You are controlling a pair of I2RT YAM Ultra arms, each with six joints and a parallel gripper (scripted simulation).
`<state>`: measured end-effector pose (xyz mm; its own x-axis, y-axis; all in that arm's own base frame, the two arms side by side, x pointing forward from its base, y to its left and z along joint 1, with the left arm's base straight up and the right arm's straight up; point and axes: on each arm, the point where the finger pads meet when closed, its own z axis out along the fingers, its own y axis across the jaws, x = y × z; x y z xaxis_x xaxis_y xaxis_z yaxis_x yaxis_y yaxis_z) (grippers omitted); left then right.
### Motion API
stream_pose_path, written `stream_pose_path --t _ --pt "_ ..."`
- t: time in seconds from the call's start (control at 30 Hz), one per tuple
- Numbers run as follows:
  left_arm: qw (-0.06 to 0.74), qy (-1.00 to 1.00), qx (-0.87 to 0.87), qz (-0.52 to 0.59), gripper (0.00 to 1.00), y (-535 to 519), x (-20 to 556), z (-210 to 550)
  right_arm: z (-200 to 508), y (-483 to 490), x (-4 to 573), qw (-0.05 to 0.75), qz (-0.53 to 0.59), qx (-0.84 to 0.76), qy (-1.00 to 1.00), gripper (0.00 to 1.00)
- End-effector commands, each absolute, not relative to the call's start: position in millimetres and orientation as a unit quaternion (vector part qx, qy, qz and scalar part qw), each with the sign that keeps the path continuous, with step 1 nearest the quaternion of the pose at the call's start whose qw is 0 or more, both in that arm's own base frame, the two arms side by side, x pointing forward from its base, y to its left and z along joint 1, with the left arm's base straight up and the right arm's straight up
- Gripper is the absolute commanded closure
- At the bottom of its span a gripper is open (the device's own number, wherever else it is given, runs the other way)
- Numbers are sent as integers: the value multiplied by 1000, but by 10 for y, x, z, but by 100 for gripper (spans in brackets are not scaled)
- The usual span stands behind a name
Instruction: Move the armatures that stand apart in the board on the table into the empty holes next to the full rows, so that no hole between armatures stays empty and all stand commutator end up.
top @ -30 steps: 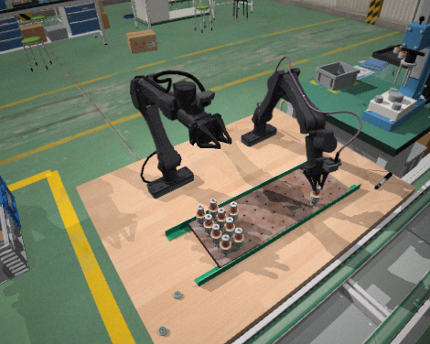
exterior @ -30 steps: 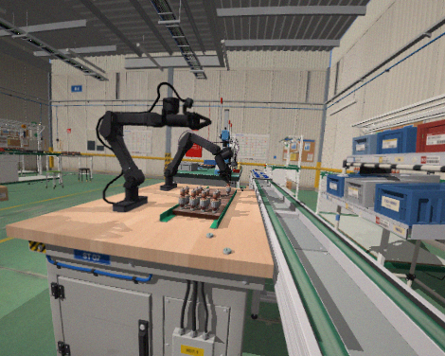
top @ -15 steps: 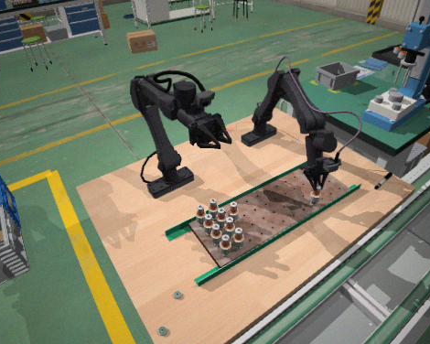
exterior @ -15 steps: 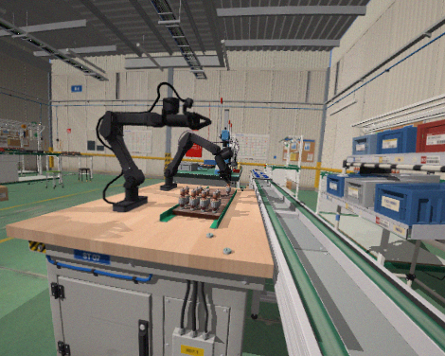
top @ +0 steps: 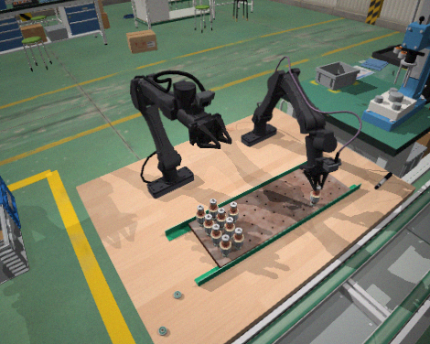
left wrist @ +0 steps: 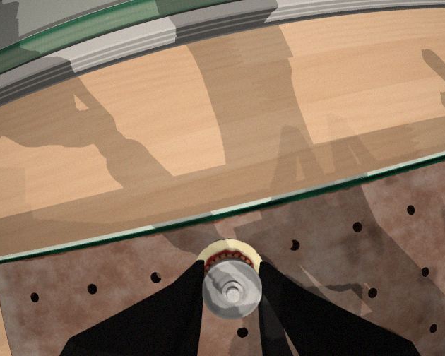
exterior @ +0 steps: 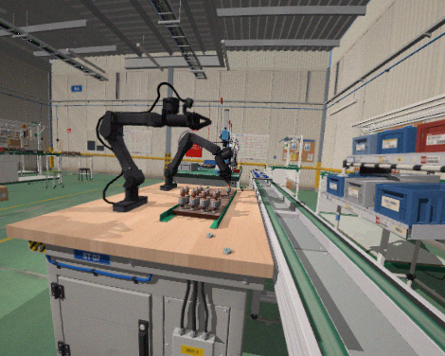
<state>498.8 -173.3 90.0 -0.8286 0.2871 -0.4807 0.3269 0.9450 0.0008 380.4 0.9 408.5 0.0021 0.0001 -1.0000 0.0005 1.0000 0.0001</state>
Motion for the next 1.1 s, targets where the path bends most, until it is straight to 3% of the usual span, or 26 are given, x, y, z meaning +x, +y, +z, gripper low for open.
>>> stream_pose_path --t 0.0,0.37,0.77,0.97,1.07 --pt "273 947 162 -45 75 -1765 5054 1136 4097 83 3787 706 6 -10 709 63" --pt "264 950 161 -44 75 -1754 5029 1074 4097 83 3787 706 6 -10 709 63" --pt "341 925 156 -56 75 -1834 5266 1595 4097 83 3787 706 6 -10 709 63" --pt "330 929 156 -53 75 -1805 5198 1845 4097 83 3787 706 6 -10 709 63" --pt "276 947 157 -41 74 -1736 5075 1341 4097 83 3787 706 6 -10 709 63"
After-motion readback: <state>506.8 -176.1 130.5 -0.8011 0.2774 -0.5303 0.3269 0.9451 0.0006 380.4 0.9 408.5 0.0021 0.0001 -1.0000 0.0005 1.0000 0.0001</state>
